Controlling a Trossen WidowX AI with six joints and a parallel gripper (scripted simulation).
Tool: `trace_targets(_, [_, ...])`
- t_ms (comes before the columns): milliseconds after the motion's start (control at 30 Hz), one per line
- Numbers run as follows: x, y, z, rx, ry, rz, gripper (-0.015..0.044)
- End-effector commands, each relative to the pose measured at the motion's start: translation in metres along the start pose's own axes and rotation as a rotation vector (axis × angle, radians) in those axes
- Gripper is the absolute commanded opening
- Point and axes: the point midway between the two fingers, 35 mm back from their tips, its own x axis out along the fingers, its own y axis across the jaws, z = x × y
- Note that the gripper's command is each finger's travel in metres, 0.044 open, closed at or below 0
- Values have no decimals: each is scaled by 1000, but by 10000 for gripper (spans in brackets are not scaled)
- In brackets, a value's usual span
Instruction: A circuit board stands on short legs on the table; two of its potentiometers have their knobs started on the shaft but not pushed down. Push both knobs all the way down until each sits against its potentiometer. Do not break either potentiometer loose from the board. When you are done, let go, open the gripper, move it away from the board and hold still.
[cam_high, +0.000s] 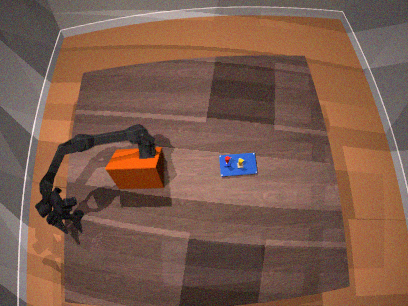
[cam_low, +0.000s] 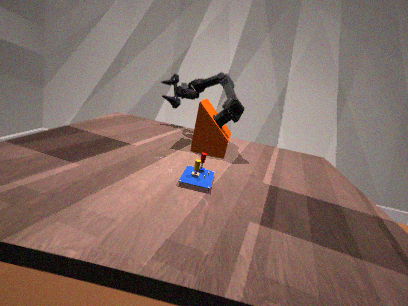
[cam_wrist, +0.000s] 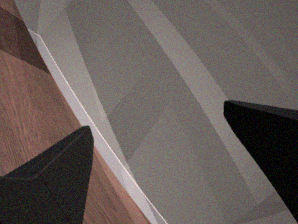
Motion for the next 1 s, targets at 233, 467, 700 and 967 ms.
trace_targets(233, [71, -28, 66, 90, -55, 190, 190])
trace_targets(467, [144, -33, 150, 174, -66, 407, 6])
trace_targets(700, [208, -9, 243, 244, -26, 627, 0])
trace_targets(967, [258, 52, 351, 307, 88, 865, 0])
